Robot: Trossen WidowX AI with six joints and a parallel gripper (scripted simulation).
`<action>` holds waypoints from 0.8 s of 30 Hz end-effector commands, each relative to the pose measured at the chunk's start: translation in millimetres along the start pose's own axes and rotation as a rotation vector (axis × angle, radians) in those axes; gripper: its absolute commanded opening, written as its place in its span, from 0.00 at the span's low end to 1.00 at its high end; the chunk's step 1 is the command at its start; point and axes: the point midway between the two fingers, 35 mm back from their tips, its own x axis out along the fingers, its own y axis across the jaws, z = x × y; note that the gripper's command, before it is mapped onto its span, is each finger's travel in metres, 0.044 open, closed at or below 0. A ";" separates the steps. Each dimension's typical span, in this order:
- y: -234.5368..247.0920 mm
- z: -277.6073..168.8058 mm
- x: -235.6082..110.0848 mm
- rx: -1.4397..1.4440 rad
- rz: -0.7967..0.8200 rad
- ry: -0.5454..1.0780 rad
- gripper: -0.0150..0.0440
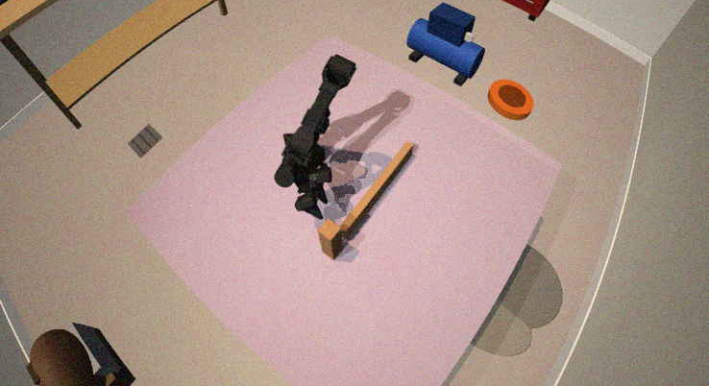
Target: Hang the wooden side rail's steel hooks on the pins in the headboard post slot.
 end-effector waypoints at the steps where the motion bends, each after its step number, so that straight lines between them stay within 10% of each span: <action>1: 2.0 2.5 3.2 0.130 0.000 0.079 1.00; 24: -1.3 30.5 12.4 0.962 -0.410 0.326 1.00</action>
